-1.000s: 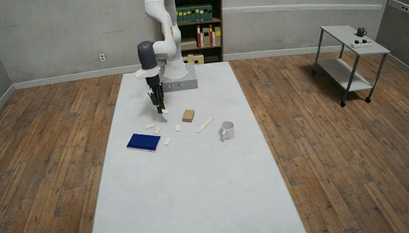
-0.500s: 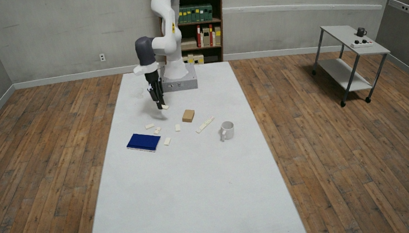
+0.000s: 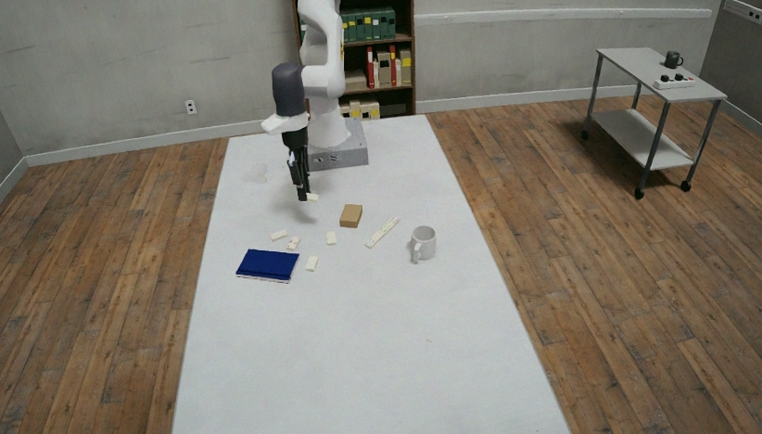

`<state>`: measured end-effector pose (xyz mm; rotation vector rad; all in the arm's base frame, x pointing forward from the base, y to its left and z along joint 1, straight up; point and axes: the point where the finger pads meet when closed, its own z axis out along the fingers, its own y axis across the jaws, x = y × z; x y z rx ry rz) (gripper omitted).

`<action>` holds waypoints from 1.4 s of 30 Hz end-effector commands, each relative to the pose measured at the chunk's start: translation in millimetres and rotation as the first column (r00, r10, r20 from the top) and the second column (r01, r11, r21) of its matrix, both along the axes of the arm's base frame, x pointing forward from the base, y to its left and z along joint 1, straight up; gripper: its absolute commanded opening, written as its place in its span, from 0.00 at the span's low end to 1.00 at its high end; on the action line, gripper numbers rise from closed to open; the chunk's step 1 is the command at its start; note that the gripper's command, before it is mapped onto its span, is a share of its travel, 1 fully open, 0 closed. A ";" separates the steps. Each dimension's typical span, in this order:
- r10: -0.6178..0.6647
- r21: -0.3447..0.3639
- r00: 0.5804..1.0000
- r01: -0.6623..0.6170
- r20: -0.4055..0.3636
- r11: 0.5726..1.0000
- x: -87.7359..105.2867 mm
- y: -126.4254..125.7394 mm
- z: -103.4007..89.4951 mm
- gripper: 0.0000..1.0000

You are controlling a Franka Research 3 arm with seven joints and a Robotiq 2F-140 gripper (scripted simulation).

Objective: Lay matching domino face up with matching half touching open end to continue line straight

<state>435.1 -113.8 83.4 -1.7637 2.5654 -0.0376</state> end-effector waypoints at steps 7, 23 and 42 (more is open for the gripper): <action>0.186 -0.482 0.976 -0.216 -0.111 0.849 14.0 51.3 13.9 0.23; 0.281 -0.918 0.892 -0.388 -0.354 0.075 -10.0 32.9 -20.1 0.23; 0.281 -0.919 0.891 -0.389 -0.357 0.064 -10.4 31.7 -20.4 0.23</action>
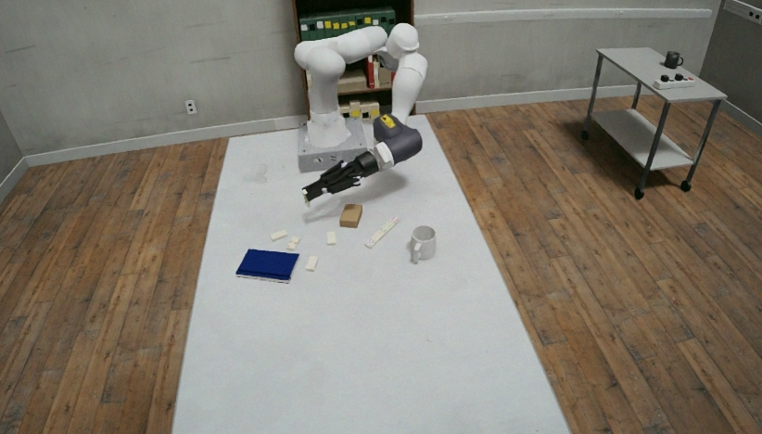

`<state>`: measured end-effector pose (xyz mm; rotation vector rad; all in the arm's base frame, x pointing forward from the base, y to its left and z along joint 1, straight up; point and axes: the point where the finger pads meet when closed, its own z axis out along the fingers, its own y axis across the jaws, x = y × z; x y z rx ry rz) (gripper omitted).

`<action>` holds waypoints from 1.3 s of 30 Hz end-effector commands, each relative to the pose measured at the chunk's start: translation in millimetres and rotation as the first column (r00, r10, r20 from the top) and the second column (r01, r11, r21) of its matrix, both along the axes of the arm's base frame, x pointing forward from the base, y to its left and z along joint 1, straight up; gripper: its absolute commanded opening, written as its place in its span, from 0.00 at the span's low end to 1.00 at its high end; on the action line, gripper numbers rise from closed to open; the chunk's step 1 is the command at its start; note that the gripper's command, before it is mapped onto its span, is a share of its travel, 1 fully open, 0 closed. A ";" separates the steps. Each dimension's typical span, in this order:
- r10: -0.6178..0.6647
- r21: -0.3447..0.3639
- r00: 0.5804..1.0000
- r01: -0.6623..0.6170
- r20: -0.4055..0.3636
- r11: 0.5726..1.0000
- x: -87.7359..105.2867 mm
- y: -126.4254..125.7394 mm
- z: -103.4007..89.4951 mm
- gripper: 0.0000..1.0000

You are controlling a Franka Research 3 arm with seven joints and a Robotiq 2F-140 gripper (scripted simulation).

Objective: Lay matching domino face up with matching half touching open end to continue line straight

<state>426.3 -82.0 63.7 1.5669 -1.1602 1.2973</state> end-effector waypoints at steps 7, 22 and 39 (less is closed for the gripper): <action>-0.007 0.005 1.000 0.007 0.013 1.000 -1.6 -0.1 -3.6 0.23; -0.007 0.006 1.000 0.007 0.011 1.000 -1.2 0.2 -25.5 0.23; -0.007 0.006 1.000 0.007 0.011 1.000 -0.5 0.8 -71.1 0.23</action>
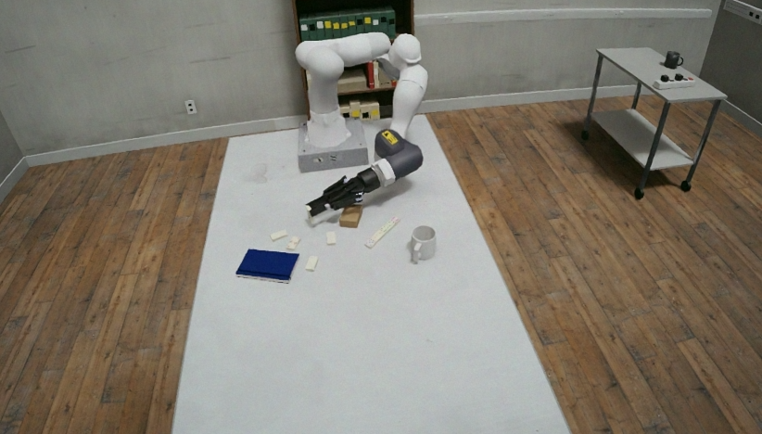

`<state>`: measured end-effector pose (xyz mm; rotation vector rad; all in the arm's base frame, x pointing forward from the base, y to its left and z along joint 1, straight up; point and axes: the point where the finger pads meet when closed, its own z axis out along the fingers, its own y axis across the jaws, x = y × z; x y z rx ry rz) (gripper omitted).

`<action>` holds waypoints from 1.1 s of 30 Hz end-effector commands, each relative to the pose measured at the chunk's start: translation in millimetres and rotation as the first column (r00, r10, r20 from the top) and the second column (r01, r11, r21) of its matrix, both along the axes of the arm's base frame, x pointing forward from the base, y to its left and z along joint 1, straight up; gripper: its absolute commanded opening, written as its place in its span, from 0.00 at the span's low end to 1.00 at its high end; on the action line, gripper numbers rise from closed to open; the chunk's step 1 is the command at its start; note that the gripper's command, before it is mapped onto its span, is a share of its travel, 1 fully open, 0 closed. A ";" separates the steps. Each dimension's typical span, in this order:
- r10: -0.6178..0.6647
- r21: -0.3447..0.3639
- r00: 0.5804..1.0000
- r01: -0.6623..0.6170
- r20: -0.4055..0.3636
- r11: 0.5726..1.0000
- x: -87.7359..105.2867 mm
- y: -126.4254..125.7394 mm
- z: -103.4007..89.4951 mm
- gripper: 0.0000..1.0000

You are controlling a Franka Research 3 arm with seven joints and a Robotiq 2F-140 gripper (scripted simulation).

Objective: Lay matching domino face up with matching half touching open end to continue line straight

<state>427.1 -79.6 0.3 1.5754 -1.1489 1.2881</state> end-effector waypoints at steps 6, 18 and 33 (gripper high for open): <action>-0.011 0.007 1.000 0.011 0.024 1.000 -1.1 -1.4 -17.9 0.23; -0.011 0.007 1.000 0.011 0.024 1.000 -0.9 -1.1 -34.4 0.23; -0.011 0.007 1.000 0.011 0.024 1.000 -0.9 -1.1 -35.7 0.23</action>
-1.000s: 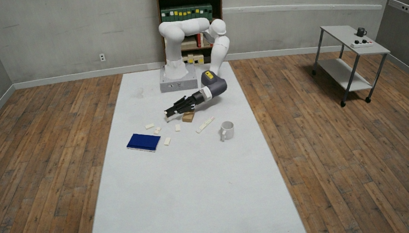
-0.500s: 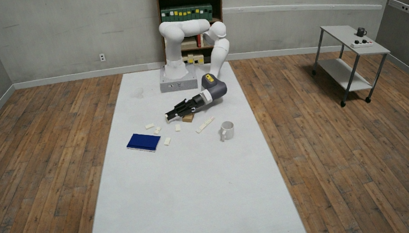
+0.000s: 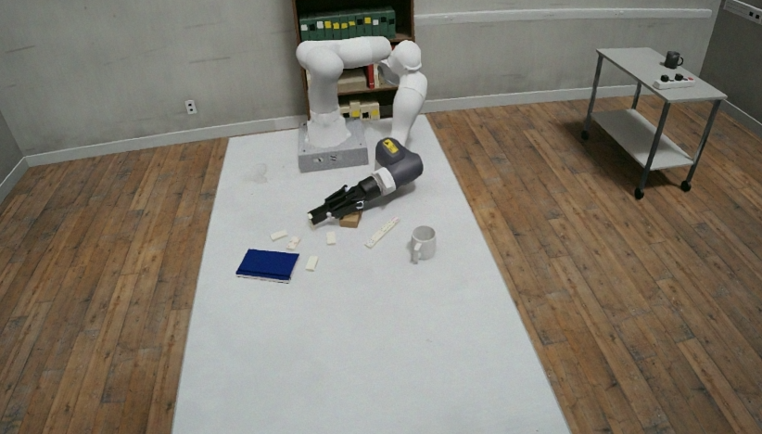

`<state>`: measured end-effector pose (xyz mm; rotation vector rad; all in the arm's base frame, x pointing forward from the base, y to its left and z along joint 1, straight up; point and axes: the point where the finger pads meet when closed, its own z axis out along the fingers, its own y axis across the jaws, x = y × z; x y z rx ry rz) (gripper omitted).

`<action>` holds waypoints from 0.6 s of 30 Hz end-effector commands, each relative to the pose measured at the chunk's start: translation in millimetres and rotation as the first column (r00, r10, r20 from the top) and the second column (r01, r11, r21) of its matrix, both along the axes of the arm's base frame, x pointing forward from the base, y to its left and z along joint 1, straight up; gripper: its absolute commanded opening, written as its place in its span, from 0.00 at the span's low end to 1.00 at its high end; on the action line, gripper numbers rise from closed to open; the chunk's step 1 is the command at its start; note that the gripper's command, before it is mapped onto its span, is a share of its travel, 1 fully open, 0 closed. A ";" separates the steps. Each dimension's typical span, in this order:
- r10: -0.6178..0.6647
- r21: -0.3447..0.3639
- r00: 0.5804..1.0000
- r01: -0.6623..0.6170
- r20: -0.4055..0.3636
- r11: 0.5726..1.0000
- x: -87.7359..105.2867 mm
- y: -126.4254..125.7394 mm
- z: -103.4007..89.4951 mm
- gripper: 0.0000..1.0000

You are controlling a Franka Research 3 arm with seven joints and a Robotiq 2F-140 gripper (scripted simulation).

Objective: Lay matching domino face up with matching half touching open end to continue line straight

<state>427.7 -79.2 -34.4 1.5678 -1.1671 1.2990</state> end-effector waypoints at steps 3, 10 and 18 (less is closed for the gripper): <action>-0.006 0.001 1.000 0.006 0.006 1.000 -1.5 -1.5 -1.0 0.23; -0.006 0.001 1.000 0.006 0.006 1.000 -1.5 -1.5 -1.0 0.23; -0.006 0.001 1.000 0.006 0.006 1.000 -1.5 -1.5 -1.0 0.33</action>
